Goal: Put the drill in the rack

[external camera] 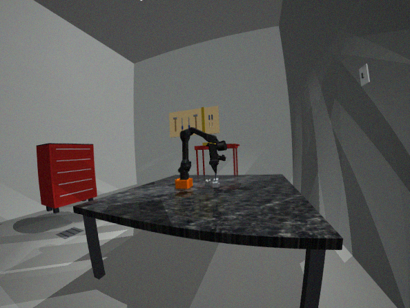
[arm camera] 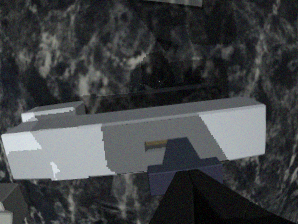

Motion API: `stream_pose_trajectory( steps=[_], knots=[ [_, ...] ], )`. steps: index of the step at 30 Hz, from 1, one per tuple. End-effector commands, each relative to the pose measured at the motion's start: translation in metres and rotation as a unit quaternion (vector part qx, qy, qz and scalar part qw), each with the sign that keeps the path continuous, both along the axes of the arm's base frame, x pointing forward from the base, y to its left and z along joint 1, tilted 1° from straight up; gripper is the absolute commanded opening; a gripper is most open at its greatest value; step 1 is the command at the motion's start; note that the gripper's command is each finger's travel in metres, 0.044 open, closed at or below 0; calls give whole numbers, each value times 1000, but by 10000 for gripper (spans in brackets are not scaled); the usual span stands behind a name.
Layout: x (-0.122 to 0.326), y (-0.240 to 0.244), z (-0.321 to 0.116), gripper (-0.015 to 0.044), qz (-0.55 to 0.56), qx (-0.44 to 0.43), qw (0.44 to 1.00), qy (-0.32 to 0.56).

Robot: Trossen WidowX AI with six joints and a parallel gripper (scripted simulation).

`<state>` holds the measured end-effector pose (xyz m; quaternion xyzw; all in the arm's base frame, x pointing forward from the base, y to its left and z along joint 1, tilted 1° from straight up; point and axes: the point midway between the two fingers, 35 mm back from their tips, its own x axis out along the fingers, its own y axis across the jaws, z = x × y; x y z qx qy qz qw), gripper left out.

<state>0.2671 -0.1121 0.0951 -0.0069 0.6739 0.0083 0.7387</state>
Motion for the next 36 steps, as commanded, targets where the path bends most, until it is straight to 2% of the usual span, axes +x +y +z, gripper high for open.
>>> stream_pose_trajectory(
  steps=[1,36],
  knots=[
    [-5,-4,-24,0,-2,2,1000,26],
    [-4,-5,-27,0,-2,2,1000,26]
  ],
)
